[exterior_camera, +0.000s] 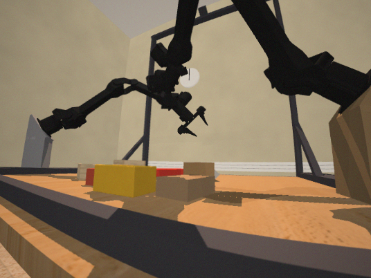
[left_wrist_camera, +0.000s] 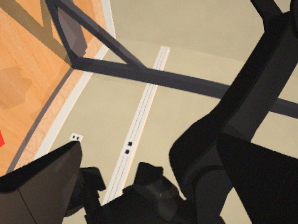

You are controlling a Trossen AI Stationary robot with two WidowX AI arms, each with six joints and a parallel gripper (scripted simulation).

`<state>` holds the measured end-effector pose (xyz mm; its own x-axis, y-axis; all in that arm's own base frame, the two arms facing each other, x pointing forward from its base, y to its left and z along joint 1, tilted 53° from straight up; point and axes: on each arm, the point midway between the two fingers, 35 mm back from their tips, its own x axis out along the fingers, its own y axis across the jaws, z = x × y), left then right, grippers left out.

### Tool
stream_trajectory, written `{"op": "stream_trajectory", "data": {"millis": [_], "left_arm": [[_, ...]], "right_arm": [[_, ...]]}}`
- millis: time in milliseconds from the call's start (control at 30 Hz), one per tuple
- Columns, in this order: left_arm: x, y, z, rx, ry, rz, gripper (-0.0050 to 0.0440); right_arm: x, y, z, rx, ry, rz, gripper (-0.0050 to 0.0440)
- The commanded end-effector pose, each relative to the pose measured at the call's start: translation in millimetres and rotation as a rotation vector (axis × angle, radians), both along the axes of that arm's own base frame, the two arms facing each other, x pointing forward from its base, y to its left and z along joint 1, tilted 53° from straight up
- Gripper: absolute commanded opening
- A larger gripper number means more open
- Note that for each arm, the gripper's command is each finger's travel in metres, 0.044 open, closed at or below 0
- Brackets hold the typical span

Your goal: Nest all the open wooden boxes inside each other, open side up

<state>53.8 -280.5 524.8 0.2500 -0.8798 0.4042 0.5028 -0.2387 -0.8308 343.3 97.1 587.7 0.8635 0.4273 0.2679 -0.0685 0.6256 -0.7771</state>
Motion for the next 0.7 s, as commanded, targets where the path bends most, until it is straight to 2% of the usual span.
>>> {"op": "stream_trajectory", "data": {"millis": [0, 533, 667], "left_arm": [[-1.1, 6.4, 6.4, -0.02, -0.003, -0.001, 0.04], [-1.1, 6.4, 6.4, -0.02, -0.003, -0.001, 0.04], [7.3, 10.3, -6.2, 0.028, -0.008, 0.037, 0.04]], "right_arm": [[-13.7, -2.3, 11.7, 0.006, -0.034, 0.0, 0.04], [-13.7, -2.3, 11.7, 0.006, -0.034, 0.0, 0.04], [-19.1, 0.0, 3.4, 0.058, -0.003, 0.004, 0.04]]}}
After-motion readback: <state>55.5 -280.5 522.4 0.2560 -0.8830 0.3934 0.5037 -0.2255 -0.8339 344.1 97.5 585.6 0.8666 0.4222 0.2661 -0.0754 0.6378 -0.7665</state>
